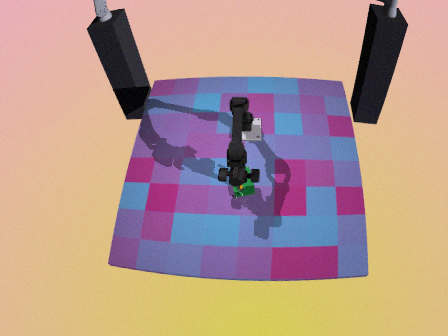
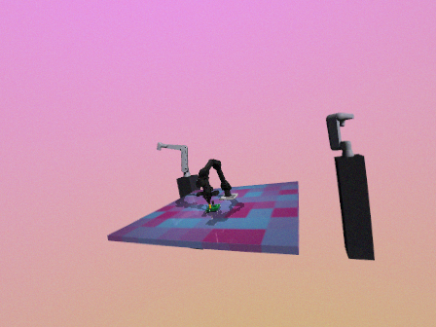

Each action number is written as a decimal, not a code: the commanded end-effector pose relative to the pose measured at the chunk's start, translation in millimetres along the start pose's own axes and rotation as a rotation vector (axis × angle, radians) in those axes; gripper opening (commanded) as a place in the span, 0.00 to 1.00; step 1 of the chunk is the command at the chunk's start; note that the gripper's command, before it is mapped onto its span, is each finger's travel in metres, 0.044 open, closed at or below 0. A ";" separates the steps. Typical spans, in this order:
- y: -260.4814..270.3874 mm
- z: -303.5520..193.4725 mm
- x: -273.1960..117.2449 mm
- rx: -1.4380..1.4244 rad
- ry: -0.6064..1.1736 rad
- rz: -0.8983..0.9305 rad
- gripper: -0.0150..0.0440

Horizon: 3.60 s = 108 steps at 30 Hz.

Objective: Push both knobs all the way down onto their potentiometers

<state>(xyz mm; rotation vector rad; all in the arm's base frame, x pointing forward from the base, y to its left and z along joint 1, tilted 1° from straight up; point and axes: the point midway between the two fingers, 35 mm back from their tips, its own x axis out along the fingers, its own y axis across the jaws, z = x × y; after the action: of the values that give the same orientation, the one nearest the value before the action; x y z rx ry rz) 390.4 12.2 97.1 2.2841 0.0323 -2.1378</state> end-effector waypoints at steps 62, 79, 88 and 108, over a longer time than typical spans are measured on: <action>0.5 -0.8 -15.6 -0.006 -0.011 0.003 0.25; -0.3 51.9 -34.2 -0.003 -0.020 -0.001 0.88; -0.3 163.3 -43.5 -0.008 -0.029 -0.003 1.00; -0.2 180.9 -40.7 -0.009 -0.031 -0.003 1.00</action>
<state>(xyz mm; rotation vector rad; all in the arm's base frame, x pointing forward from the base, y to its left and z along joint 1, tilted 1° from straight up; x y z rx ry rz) 208.3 7.6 127.1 2.2511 0.0359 -2.1681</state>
